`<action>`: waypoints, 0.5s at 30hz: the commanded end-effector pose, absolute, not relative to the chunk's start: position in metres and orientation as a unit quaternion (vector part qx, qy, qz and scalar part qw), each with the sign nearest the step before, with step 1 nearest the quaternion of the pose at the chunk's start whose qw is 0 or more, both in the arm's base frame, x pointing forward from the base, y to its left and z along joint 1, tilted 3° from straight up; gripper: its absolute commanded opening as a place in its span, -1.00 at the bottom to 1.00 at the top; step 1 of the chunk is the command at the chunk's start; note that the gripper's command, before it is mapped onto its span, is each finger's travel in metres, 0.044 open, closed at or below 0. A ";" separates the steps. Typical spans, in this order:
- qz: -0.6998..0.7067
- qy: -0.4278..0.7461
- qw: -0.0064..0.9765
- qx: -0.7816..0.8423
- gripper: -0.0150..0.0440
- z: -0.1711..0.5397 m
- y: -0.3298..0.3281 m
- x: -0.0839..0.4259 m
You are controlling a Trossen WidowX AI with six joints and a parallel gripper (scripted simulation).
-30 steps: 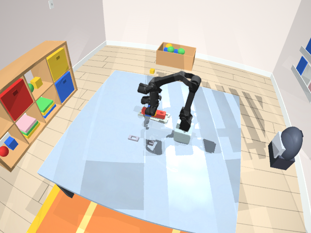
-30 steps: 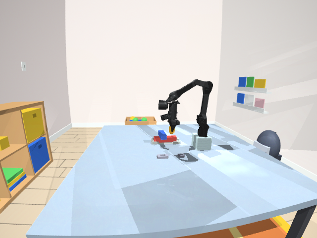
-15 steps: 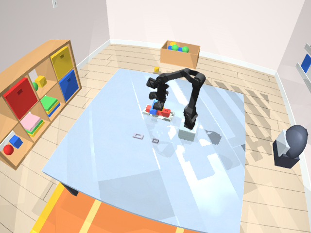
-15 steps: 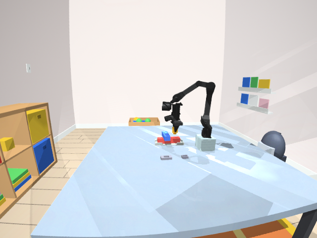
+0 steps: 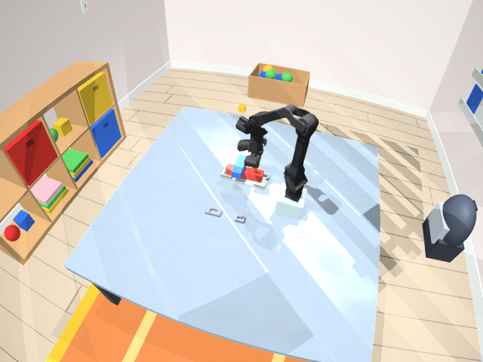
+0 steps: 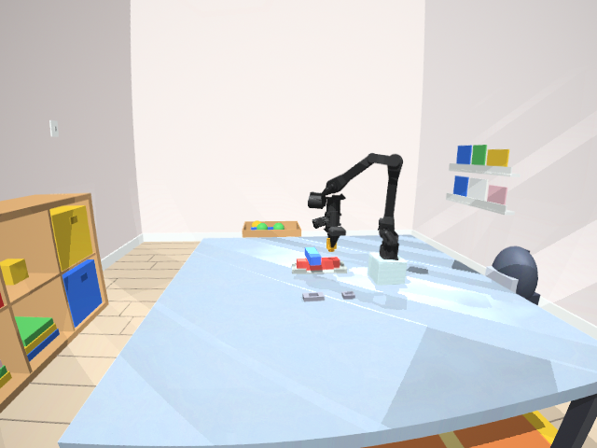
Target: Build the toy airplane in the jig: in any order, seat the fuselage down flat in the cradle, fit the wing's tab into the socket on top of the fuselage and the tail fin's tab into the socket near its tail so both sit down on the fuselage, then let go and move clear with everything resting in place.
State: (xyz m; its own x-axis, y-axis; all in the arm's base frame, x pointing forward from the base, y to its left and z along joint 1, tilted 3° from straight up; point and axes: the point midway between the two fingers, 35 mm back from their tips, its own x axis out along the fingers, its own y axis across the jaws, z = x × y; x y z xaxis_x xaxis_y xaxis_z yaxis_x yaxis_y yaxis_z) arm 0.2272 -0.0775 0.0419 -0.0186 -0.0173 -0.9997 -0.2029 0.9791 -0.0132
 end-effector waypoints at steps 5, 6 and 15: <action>0.069 0.712 0.694 -0.080 -0.49 0.038 -0.096 0.220; 0.069 0.712 0.694 -0.080 -0.40 0.038 -0.096 0.220; 0.069 0.712 0.694 -0.080 -0.27 0.038 -0.096 0.220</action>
